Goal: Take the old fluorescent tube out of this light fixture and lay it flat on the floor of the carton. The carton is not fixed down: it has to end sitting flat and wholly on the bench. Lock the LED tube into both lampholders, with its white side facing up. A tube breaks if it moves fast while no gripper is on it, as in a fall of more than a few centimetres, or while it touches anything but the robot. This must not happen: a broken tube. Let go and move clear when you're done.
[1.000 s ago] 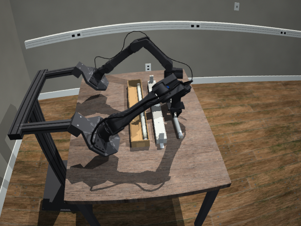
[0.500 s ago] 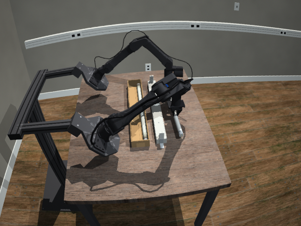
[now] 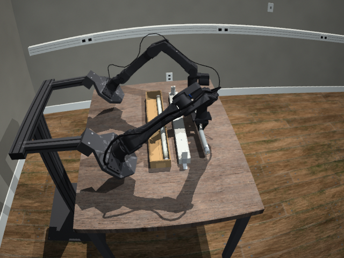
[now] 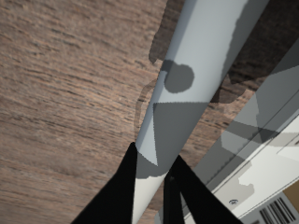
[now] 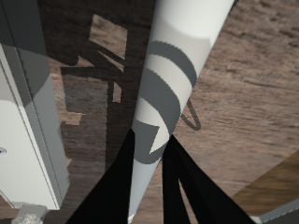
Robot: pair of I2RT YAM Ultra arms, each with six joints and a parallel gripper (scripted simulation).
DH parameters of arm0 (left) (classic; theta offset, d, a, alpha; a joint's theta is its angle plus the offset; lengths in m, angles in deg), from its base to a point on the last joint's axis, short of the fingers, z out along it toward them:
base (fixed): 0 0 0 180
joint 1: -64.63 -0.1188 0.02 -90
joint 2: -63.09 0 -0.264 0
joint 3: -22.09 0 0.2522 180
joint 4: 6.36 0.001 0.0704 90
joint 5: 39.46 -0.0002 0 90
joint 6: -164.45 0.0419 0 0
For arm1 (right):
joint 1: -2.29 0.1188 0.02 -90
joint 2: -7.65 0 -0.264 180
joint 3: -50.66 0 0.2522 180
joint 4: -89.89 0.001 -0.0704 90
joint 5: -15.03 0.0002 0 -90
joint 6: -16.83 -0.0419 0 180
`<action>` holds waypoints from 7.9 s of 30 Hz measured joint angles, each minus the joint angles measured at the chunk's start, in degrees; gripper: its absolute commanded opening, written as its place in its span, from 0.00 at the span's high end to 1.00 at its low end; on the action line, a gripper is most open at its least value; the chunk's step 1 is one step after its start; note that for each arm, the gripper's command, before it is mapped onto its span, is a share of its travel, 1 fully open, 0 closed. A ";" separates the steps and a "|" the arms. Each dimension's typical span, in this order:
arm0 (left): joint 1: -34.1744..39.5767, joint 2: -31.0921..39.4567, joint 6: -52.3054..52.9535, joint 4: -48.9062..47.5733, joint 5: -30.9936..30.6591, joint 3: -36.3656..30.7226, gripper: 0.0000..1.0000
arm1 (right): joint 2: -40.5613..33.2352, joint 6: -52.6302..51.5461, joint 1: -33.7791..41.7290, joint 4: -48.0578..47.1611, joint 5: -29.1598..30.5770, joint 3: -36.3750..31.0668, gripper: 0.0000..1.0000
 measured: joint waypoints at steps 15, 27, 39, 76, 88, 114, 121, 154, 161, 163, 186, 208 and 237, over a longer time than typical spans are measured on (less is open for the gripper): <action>0.13 0.57 -0.11 0.90 0.07 0.07 0.89 | -0.26 -0.74 0.55 1.53 0.28 0.50 0.89; 0.42 1.95 -0.28 3.41 0.26 1.16 0.89 | -1.29 -1.90 1.57 3.89 0.72 1.31 0.89; 0.44 2.47 -0.28 3.89 0.26 1.53 0.89 | -1.77 -2.16 1.88 4.55 0.81 1.64 0.89; 0.85 4.74 -0.63 7.69 0.59 3.21 0.89 | -3.08 -4.24 3.87 9.20 1.60 3.91 0.89; 1.03 4.72 -0.76 8.31 0.57 3.23 0.89 | -3.08 -4.76 4.09 10.16 1.66 4.13 0.89; 2.21 9.94 -1.05 7.30 1.36 -3.32 0.89 | -6.47 -8.41 6.78 9.18 2.67 -2.27 0.89; 2.36 10.73 -1.09 6.34 1.51 -4.52 0.89 | -7.17 -8.72 7.04 8.46 2.84 -3.39 0.89; 4.59 18.53 -1.79 1.60 3.15 -17.44 0.89 | -11.58 -14.45 11.06 3.69 4.28 -15.47 0.89; 5.49 20.65 -2.14 0.35 3.50 -21.42 0.89 | -12.66 -16.33 12.37 2.47 4.52 -19.21 0.89; 5.73 21.20 -2.25 -0.04 3.63 -22.45 0.89 | -12.90 -16.92 12.72 2.14 4.59 -20.06 0.89; 6.95 24.44 -2.62 -1.57 4.52 -26.82 0.89 | -14.34 -19.65 14.64 0.76 5.27 -23.93 0.89; 6.99 24.37 -2.62 -1.79 4.52 -27.10 0.89 | -14.38 -19.47 14.62 0.42 5.20 -24.35 0.89; 7.30 23.89 -2.93 -1.36 5.35 -26.56 0.89 | -14.71 -18.62 14.21 -0.81 4.74 -24.94 0.89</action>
